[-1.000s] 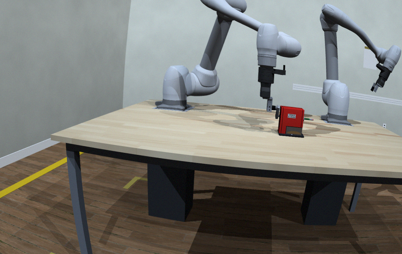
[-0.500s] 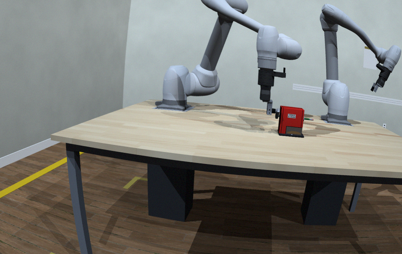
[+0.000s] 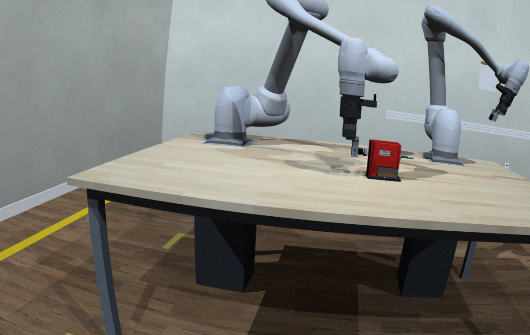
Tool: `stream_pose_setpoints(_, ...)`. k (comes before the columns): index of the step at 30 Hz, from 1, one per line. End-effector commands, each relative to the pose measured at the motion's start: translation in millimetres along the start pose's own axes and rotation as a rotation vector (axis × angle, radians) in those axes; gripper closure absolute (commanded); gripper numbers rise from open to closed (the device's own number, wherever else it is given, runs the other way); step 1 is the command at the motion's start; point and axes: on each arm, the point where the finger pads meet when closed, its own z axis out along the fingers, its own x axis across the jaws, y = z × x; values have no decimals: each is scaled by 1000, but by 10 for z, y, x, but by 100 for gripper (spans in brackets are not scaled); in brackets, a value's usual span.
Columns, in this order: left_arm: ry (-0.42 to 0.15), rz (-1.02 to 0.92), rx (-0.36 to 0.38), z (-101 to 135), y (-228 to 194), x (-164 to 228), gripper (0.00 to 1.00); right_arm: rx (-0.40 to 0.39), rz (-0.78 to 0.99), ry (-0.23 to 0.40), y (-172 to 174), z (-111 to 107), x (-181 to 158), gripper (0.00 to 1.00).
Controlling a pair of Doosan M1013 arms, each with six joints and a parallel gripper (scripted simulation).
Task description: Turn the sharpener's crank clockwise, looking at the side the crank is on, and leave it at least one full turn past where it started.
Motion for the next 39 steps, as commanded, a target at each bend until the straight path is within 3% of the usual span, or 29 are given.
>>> stream_pose_setpoints(1,0,0,-1,-6,1,1,0,2,0,1,-4,13,8,100)
stream_pose_setpoints(39,0,0,-1,-6,1,1,0,2,0,1,-5,421,-138,100)
